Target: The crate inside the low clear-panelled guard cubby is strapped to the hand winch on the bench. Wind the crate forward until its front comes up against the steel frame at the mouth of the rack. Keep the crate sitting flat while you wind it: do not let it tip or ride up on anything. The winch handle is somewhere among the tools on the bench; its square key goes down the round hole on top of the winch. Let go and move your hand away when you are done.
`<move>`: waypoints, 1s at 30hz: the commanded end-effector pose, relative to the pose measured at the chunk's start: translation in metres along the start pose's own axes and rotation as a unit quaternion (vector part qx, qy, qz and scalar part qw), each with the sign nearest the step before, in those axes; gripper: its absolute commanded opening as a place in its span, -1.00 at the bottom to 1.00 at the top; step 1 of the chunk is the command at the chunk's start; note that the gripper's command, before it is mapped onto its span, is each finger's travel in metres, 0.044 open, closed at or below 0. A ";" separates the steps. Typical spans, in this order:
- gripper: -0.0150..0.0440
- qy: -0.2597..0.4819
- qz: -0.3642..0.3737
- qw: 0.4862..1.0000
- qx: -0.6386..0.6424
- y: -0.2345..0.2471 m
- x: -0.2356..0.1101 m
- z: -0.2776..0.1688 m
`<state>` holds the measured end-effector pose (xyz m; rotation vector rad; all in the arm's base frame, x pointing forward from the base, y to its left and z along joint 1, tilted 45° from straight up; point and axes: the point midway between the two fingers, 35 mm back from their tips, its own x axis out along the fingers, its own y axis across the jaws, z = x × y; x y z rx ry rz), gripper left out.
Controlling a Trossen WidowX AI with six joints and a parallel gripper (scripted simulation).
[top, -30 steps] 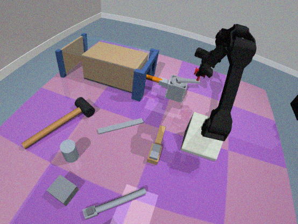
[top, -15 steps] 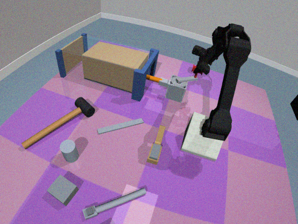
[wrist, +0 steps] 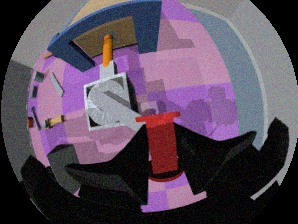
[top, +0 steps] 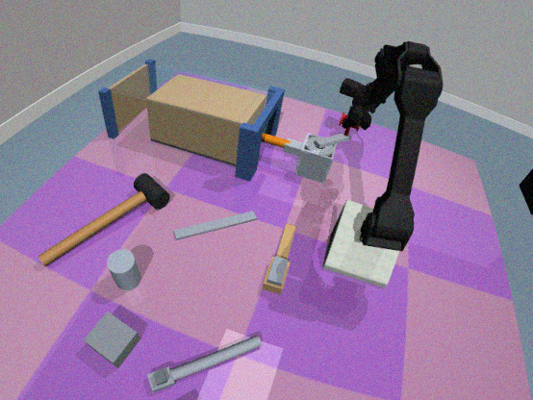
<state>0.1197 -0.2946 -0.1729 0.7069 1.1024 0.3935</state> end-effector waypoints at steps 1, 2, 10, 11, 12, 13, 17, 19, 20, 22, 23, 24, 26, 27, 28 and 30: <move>-0.49 -0.009 -0.006 1.000 -0.011 -0.008 0.007 0.015; -0.49 -0.010 -0.006 1.000 -0.011 -0.008 0.007 0.015; -0.49 -0.010 -0.006 1.000 -0.011 -0.012 0.011 0.024; -0.49 -0.010 -0.006 1.000 -0.011 -0.012 0.011 0.026; -0.49 -0.010 -0.006 1.000 -0.011 -0.013 0.012 0.027; -0.49 -0.010 -0.006 1.000 -0.011 -0.013 0.012 0.028; -0.49 -0.010 -0.006 1.000 -0.011 -0.014 0.014 0.033; -0.49 -0.010 -0.006 1.000 -0.012 -0.015 0.015 0.035; -0.49 -0.010 -0.006 1.000 -0.012 -0.015 0.016 0.036; -0.49 -0.010 -0.006 1.000 -0.012 -0.016 0.017 0.039; -0.49 -0.011 -0.006 1.000 -0.012 -0.016 0.017 0.040; -0.49 -0.011 -0.006 1.000 -0.012 -0.016 0.018 0.041; -0.49 -0.011 -0.006 1.000 -0.012 -0.016 0.019 0.043; -0.49 -0.011 -0.006 1.000 -0.012 -0.016 0.019 0.045; -0.49 -0.011 -0.006 1.000 -0.012 -0.016 0.020 0.046; -0.49 -0.011 -0.006 1.000 -0.012 -0.017 0.021 0.048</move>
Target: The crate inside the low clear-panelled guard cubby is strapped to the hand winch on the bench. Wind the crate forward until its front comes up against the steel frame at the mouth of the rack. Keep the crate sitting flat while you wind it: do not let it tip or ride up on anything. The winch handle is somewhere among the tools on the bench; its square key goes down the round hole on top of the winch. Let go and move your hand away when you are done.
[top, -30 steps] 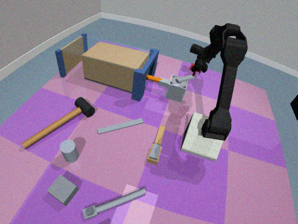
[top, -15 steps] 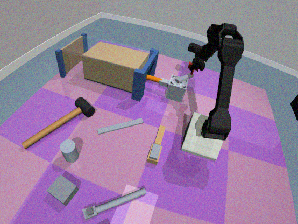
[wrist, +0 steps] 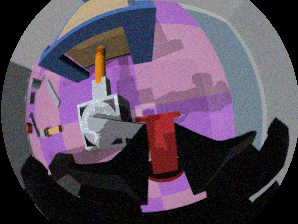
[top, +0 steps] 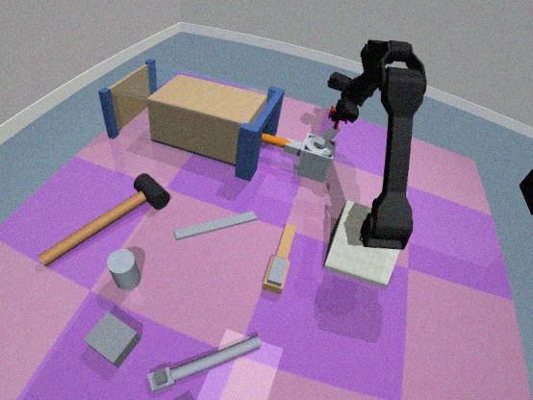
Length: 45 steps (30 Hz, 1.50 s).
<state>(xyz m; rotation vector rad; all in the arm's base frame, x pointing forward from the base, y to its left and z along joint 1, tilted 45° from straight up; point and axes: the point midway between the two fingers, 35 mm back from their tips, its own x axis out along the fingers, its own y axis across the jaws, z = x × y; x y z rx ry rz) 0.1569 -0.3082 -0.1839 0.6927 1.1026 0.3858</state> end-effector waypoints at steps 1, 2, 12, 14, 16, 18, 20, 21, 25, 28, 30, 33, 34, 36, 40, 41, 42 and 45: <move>-0.49 -0.010 0.001 1.000 -0.008 -0.001 0.007 0.014; -0.49 -0.010 0.001 1.000 -0.008 -0.001 0.008 0.015; -0.49 -0.010 0.001 1.000 -0.008 -0.001 0.013 0.027; -0.49 -0.011 0.001 1.000 -0.008 -0.001 0.014 0.030; -0.49 -0.011 0.001 1.000 -0.009 0.000 0.015 0.032; -0.49 -0.011 0.001 1.000 -0.009 0.000 0.016 0.034; -0.49 -0.011 0.001 1.000 -0.009 0.001 0.017 0.037; -0.49 -0.011 0.001 1.000 -0.009 0.001 0.018 0.038; -0.49 -0.011 0.001 1.000 -0.009 0.002 0.020 0.043; -0.49 -0.011 0.002 1.000 -0.009 0.003 0.021 0.046; -0.49 -0.011 0.002 1.000 -0.009 0.004 0.022 0.048; -0.49 -0.011 0.002 1.000 -0.009 0.005 0.024 0.052; -0.49 -0.011 0.002 1.000 -0.009 0.006 0.024 0.053; -0.49 -0.011 0.002 1.000 -0.009 0.007 0.025 0.055; -0.49 -0.012 0.002 1.000 -0.009 0.009 0.027 0.060; -0.49 -0.012 0.002 1.000 -0.009 0.010 0.028 0.061; -0.49 -0.012 0.002 1.000 -0.009 0.010 0.028 0.062; -0.49 -0.012 0.002 1.000 -0.009 0.012 0.030 0.065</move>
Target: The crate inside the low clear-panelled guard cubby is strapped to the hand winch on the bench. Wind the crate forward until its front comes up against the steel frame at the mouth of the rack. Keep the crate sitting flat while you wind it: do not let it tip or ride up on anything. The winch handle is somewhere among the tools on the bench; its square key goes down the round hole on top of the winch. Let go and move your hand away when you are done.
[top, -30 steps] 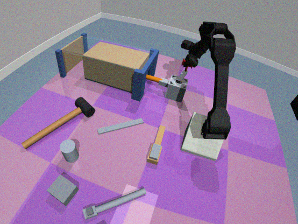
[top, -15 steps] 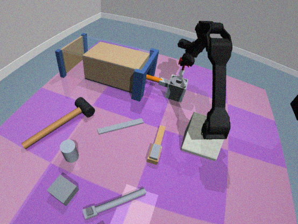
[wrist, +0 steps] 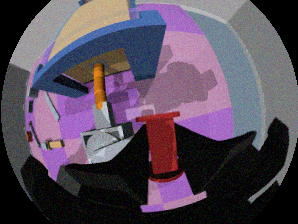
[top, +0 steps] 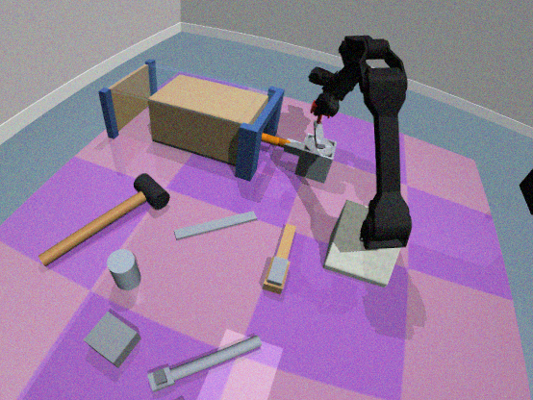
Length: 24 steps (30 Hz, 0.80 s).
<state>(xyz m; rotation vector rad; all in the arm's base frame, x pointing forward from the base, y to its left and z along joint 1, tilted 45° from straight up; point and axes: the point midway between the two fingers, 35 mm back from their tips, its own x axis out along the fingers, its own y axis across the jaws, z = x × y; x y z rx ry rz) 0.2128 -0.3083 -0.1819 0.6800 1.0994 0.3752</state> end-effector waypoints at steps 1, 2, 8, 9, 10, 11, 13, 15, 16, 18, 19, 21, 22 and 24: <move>-0.49 -0.009 0.009 1.000 -0.006 0.008 0.008 0.015; -0.49 -0.009 0.009 1.000 -0.006 0.009 0.009 0.016; -0.49 -0.009 0.010 1.000 -0.006 0.013 0.011 0.022; -0.49 -0.009 0.010 1.000 -0.006 0.014 0.012 0.023; -0.49 -0.009 0.010 1.000 -0.006 0.015 0.012 0.024; -0.49 -0.009 0.010 1.000 -0.006 0.016 0.013 0.025; -0.49 -0.009 0.010 1.000 -0.006 0.017 0.013 0.026; -0.49 -0.009 0.010 1.000 -0.006 0.019 0.014 0.028; -0.49 -0.009 0.010 1.000 -0.006 0.020 0.015 0.029; -0.49 -0.009 0.010 1.000 -0.006 0.022 0.016 0.031; -0.49 -0.010 0.010 1.000 -0.006 0.022 0.016 0.032; -0.49 -0.010 0.010 1.000 -0.006 0.024 0.017 0.034; -0.49 -0.010 0.011 1.000 -0.006 0.025 0.017 0.035; -0.49 -0.010 0.011 1.000 -0.006 0.027 0.018 0.036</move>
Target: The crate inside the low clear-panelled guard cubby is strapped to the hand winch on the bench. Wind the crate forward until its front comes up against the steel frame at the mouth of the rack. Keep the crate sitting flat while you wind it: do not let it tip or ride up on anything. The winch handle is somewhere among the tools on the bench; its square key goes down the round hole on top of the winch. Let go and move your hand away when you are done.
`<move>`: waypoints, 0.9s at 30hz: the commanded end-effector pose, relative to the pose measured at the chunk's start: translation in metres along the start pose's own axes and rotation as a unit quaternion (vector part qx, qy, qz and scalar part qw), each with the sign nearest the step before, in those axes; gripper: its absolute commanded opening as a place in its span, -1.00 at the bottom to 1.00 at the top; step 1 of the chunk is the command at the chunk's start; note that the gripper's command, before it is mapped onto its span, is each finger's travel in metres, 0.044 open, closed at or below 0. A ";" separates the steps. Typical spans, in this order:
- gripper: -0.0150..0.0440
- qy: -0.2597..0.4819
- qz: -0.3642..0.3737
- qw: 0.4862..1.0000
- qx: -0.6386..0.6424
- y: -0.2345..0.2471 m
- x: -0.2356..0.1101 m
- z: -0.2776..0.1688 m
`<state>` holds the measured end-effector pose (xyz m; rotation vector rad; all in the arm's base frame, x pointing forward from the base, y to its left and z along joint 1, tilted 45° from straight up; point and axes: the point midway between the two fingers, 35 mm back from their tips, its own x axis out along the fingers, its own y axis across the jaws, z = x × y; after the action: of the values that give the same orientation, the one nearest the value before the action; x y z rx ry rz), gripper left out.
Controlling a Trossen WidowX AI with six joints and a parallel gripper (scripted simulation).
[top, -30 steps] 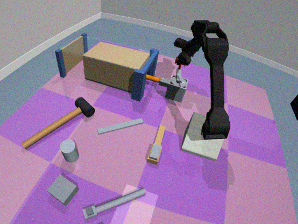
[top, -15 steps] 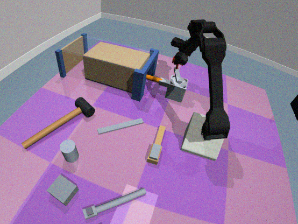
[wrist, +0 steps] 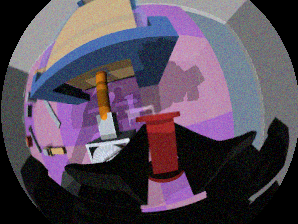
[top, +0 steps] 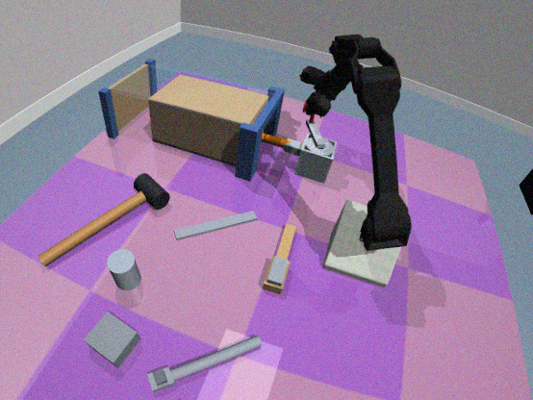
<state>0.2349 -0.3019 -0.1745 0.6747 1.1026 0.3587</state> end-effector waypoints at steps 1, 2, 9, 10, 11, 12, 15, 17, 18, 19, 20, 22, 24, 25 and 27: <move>-0.49 -0.008 0.019 1.000 -0.008 0.017 0.010 0.017; -0.49 -0.008 0.019 1.000 -0.008 0.018 0.010 0.018; -0.49 -0.009 0.019 1.000 -0.008 0.025 0.013 0.023; -0.49 -0.009 0.019 1.000 -0.008 0.026 0.013 0.024; -0.49 -0.009 0.019 1.000 -0.008 0.027 0.013 0.024; -0.49 -0.009 0.019 1.000 -0.008 0.029 0.014 0.025; -0.49 -0.009 0.019 1.000 -0.008 0.032 0.014 0.027; -0.49 -0.009 0.020 1.000 -0.008 0.034 0.015 0.028; -0.49 -0.009 0.020 1.000 -0.008 0.035 0.015 0.029; -0.49 -0.009 0.020 1.000 -0.008 0.036 0.015 0.029; -0.49 -0.009 0.020 1.000 -0.008 0.037 0.016 0.030; -0.49 -0.009 0.020 1.000 -0.008 0.040 0.016 0.031; -0.49 -0.009 0.020 1.000 -0.008 0.042 0.017 0.032; -0.49 -0.009 0.020 1.000 -0.008 0.043 0.017 0.033; -0.49 -0.009 0.020 1.000 -0.008 0.045 0.017 0.034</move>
<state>0.2644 -0.2833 -0.1567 0.6598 1.0862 0.3647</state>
